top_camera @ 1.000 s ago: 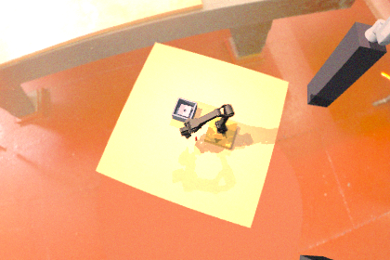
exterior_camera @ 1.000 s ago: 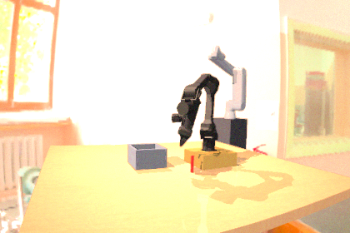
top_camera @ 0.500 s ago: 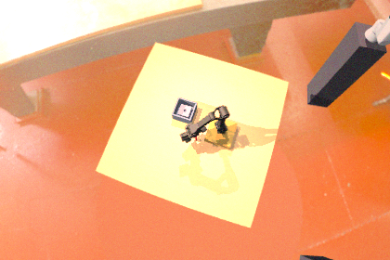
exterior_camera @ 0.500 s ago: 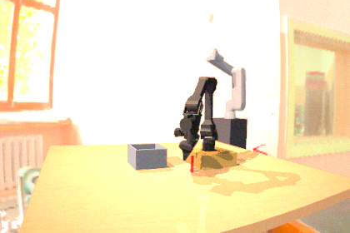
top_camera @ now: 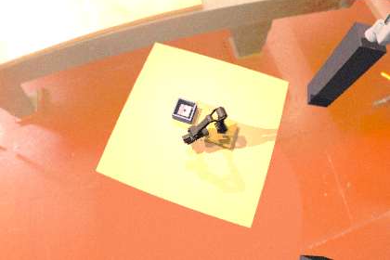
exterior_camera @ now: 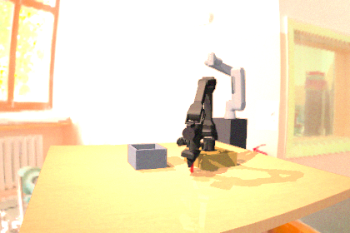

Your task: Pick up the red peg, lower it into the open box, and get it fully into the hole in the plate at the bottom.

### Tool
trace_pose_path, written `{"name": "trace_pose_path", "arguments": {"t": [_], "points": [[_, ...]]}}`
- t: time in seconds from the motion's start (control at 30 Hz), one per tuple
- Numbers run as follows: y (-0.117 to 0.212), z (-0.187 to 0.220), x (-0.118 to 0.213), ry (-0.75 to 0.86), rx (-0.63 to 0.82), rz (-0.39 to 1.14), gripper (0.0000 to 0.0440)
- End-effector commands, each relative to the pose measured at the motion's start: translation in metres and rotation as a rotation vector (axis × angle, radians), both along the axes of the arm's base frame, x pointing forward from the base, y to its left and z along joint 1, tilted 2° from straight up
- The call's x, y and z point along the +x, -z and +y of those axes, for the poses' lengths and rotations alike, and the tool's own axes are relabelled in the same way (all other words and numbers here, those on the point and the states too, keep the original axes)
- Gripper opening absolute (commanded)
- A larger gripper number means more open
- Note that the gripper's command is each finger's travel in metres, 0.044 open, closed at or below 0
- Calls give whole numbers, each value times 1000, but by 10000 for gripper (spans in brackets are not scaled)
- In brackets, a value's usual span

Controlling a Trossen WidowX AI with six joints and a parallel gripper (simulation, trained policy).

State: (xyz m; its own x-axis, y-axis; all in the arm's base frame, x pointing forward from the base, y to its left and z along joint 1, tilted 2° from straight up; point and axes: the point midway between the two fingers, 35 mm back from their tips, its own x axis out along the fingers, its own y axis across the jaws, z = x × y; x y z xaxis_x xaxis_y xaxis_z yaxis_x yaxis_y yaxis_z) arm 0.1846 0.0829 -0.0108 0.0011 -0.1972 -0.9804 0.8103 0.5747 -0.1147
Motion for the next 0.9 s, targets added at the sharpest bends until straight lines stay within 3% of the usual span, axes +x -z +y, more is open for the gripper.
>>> {"name": "trace_pose_path", "arguments": {"t": [0.0,0.23,0.87], "points": [[2,2,-2,12,20,16,171],[0,3,-3,11,64,59,0],[-61,-27,22,-135,-48,-60,0]]}}
